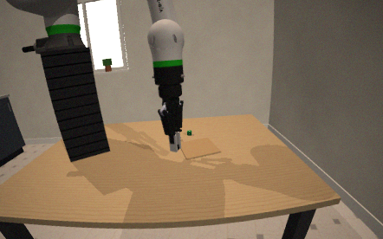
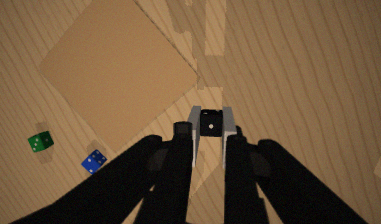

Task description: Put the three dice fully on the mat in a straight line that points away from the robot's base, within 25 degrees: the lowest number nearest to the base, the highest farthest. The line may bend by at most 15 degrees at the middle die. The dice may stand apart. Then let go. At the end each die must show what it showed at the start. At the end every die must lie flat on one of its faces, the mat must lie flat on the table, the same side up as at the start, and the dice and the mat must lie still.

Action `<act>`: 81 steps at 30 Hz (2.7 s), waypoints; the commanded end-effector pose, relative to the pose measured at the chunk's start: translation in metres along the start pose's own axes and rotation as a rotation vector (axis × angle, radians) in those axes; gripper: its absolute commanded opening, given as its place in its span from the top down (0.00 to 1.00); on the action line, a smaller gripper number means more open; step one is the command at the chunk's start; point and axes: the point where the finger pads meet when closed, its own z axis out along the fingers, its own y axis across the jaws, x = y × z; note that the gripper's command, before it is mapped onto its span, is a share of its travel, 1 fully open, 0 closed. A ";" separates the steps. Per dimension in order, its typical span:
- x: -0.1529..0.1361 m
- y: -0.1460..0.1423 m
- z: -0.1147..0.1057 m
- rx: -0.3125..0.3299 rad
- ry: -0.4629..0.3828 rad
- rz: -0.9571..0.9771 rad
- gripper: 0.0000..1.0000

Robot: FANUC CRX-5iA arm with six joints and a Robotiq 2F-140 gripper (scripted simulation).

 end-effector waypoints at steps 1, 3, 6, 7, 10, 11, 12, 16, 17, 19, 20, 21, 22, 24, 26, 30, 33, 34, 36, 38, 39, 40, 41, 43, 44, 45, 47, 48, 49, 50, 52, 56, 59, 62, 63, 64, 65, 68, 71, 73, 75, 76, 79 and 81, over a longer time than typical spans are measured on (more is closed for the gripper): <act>0.000 0.000 -0.022 0.000 0.000 0.000 0.91; 0.000 0.000 -0.036 0.000 0.000 0.000 0.91; 0.000 0.000 -0.050 0.000 0.000 0.000 0.91; 0.000 0.000 -0.053 0.000 0.000 0.000 0.91; 0.000 0.000 -0.056 0.000 0.000 0.000 0.91; 0.000 0.000 -0.057 0.000 0.000 0.000 0.91; 0.000 0.000 -0.057 0.000 0.000 0.000 0.91; 0.000 0.000 -0.057 0.000 0.000 0.000 0.91; 0.000 0.000 -0.057 0.000 0.000 0.000 0.91; 0.000 0.000 -0.057 0.000 0.000 0.000 0.91; 0.000 -0.001 -0.057 0.000 0.000 -0.004 0.91; 0.000 -0.007 -0.057 0.000 0.000 -0.028 0.91; 0.000 -0.020 -0.057 0.000 0.000 -0.078 0.91; -0.003 -0.053 -0.059 0.000 0.000 -0.212 0.91; -0.005 -0.071 -0.060 -0.001 0.000 -0.281 0.91; -0.009 -0.094 -0.061 -0.001 0.000 -0.372 0.91; -0.009 -0.094 -0.061 -0.001 0.000 -0.372 0.91; -0.009 -0.094 -0.061 -0.001 0.000 -0.372 0.91; -0.009 -0.094 -0.061 -0.001 0.000 -0.372 0.91; -0.009 -0.094 -0.061 -0.001 0.000 -0.372 0.91; -0.009 -0.094 -0.061 -0.001 0.000 -0.372 0.91; -0.009 -0.094 -0.061 -0.001 0.000 -0.372 0.91; -0.009 -0.094 -0.061 -0.001 0.000 -0.372 0.91; -0.009 -0.094 -0.061 -0.001 0.000 -0.372 0.91; -0.009 -0.094 -0.061 -0.001 0.000 -0.372 0.91; -0.009 -0.094 -0.060 -0.001 0.000 -0.372 0.91; -0.009 -0.094 -0.058 0.000 0.000 -0.372 0.91; -0.009 -0.094 -0.058 0.000 0.000 -0.372 0.91; -0.009 -0.094 -0.058 0.000 0.000 -0.372 0.91; -0.009 -0.094 -0.056 0.000 0.000 -0.372 0.91; -0.009 -0.094 -0.051 0.000 0.000 -0.372 0.91; -0.009 -0.094 -0.037 0.000 0.000 -0.372 0.91; -0.009 -0.094 -0.023 0.000 0.000 -0.372 0.91; -0.009 -0.094 -0.008 0.000 0.000 -0.372 0.91; -0.009 -0.094 -0.003 0.000 0.000 -0.372 0.91; -0.009 -0.094 0.001 0.000 0.000 -0.372 0.91; -0.009 -0.094 0.001 0.000 0.000 -0.372 0.91; -0.009 -0.094 0.011 0.000 0.000 -0.372 0.91; -0.009 -0.094 0.022 0.000 0.000 -0.372 0.91; -0.009 -0.094 0.028 0.000 0.000 -0.372 0.91; -0.009 -0.094 0.032 0.000 0.000 -0.372 0.91; -0.009 -0.094 0.033 0.000 0.000 -0.372 0.91; -0.009 -0.094 0.035 0.000 0.000 -0.372 0.91; -0.009 -0.094 0.035 0.000 0.000 -0.372 0.91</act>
